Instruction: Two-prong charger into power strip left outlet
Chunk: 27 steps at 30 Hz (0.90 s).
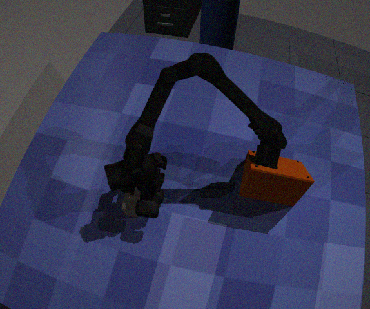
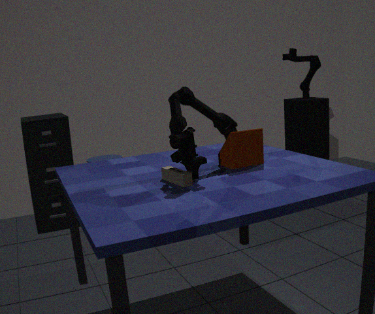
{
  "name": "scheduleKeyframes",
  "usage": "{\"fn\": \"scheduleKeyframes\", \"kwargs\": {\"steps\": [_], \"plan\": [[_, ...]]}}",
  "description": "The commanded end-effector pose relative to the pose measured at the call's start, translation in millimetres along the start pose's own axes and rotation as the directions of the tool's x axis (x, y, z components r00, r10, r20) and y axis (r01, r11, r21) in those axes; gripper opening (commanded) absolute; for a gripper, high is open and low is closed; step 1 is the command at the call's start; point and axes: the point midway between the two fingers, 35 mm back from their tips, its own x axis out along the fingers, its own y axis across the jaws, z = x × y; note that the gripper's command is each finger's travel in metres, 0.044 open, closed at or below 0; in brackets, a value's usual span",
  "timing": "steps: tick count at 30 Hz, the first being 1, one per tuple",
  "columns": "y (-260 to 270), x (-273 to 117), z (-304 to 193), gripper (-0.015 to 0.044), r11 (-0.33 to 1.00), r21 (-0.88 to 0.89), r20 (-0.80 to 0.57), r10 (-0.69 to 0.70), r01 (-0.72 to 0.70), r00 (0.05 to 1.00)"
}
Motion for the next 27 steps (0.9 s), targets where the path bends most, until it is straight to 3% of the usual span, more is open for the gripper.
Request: {"fn": "scheduleKeyframes", "kwargs": {"steps": [1,27], "plan": [[-0.6,-0.3,0.6,0.0000,1.000,-0.003,0.001,-0.003,0.003,1.000],[-0.4,-0.9,7.9,0.0000,1.000,-0.003,0.001,-0.003,0.003,1.000]]}}
